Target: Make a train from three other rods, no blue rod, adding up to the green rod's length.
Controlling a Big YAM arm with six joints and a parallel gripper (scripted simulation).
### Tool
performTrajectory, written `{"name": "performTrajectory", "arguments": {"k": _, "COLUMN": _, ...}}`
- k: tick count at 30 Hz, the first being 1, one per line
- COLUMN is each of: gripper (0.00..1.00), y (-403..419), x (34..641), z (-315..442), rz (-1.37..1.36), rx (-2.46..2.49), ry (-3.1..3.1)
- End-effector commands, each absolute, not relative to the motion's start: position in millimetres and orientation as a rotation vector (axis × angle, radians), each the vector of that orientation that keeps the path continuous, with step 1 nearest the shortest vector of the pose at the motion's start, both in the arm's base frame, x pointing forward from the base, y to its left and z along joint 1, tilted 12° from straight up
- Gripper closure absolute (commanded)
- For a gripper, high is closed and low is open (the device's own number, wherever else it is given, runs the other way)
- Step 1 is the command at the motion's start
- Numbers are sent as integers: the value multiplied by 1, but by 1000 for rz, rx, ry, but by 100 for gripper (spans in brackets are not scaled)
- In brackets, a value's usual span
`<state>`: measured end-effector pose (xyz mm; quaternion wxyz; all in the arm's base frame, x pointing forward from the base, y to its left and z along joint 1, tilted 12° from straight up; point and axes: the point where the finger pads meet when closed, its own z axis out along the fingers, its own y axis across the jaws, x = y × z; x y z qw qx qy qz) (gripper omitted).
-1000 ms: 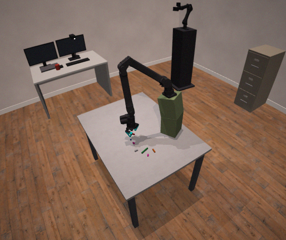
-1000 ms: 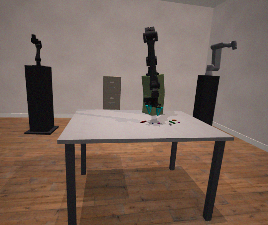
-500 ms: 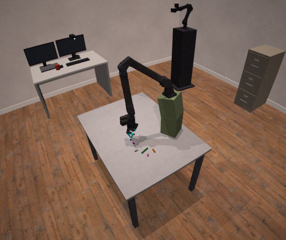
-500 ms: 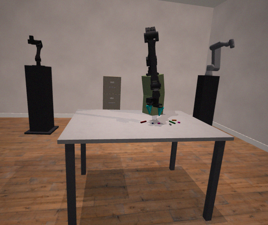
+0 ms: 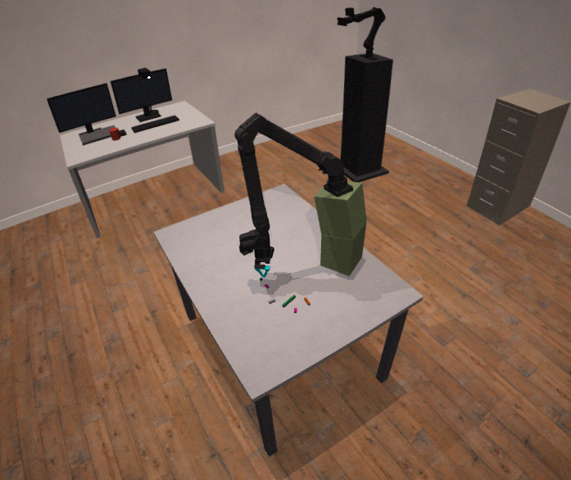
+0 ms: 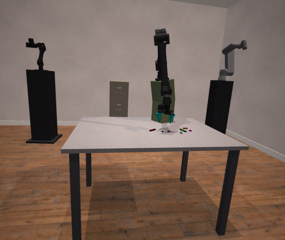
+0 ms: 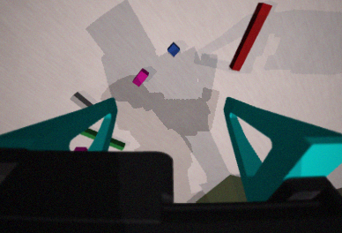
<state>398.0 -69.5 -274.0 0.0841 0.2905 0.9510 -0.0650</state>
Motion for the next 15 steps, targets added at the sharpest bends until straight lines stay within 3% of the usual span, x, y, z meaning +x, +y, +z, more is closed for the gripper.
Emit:
{"name": "performTrajectory", "arguments": {"k": 1, "gripper": 0, "y": -59, "x": 390, "z": -282, "rz": -212, "rx": 742, "ry": 2906}}
{"name": "performTrajectory", "arguments": {"k": 15, "gripper": 0, "y": -55, "x": 390, "z": -283, "rz": -223, "rx": 600, "ry": 2946}}
